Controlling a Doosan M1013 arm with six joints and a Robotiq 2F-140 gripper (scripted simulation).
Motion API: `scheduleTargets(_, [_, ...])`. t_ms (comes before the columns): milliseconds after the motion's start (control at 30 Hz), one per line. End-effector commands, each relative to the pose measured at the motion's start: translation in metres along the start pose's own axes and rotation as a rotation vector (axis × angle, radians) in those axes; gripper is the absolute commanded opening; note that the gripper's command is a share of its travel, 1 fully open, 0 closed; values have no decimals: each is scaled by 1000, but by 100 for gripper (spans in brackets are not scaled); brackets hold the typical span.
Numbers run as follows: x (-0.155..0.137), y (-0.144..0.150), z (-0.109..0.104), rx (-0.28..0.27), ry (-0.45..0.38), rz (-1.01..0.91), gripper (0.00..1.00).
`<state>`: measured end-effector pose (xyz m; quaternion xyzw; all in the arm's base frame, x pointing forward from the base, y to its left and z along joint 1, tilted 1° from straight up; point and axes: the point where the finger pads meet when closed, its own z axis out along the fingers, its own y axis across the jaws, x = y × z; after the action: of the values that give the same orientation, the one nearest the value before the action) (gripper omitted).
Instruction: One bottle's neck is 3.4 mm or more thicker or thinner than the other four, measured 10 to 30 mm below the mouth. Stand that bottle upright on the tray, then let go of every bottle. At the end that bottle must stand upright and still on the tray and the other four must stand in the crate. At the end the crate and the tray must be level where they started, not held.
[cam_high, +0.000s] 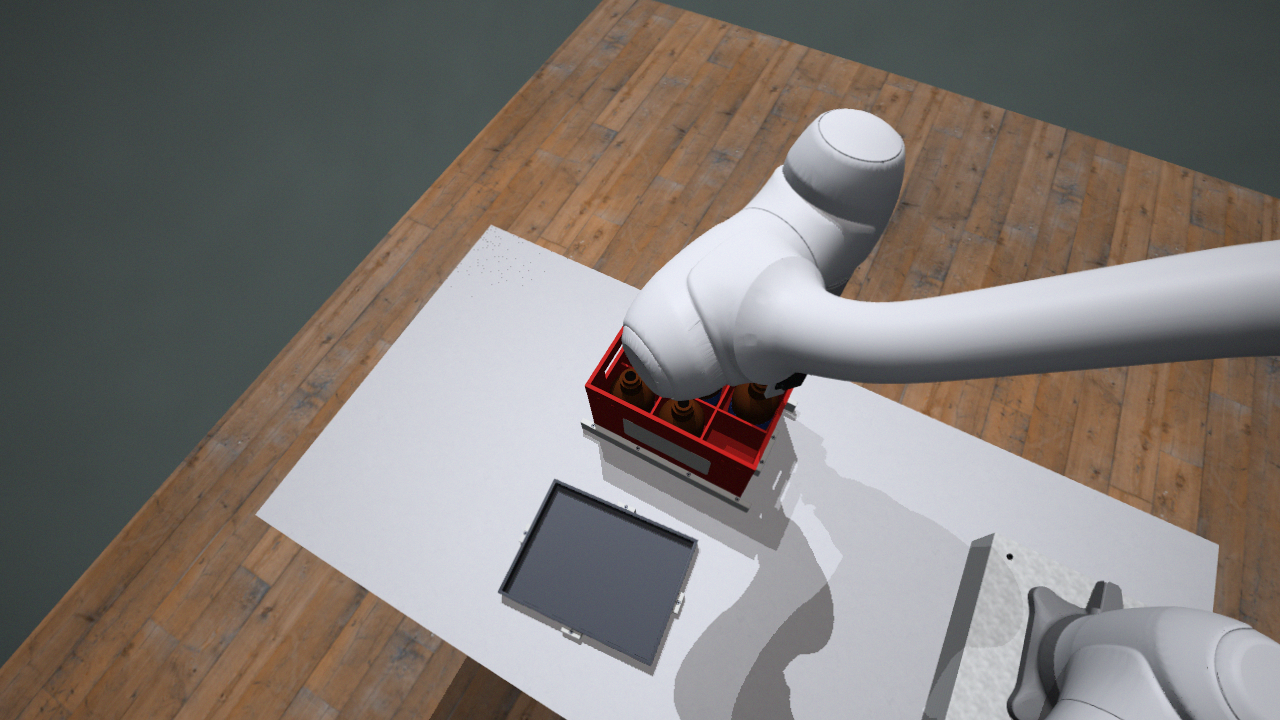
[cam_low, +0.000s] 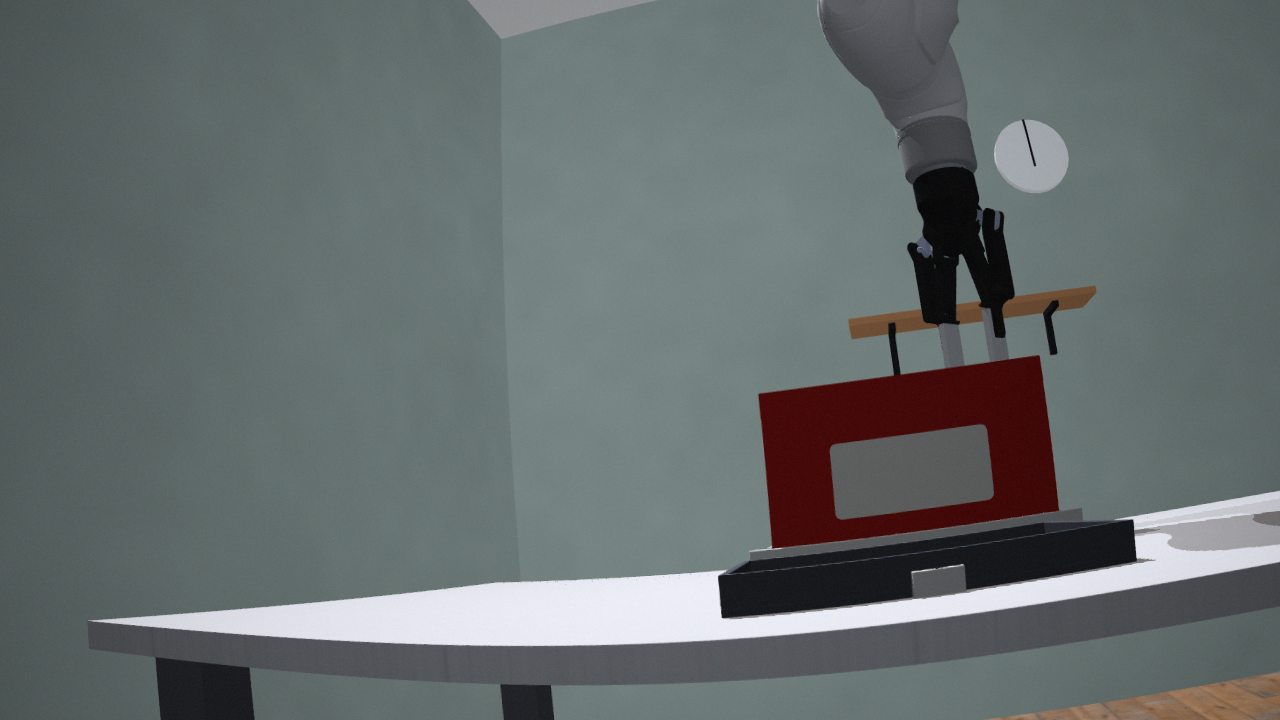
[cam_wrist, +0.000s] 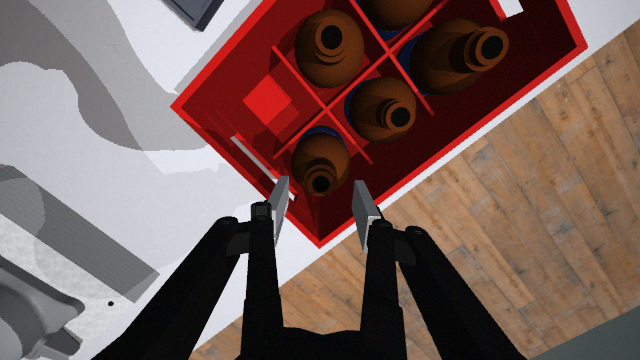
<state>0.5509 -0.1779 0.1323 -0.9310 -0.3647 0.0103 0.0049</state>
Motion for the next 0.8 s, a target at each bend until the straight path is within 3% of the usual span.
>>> scheduleTargets(0, [0, 0, 0, 0, 0, 0, 38])
scheduleTargets(767, [0, 0, 9, 0, 0, 0, 38])
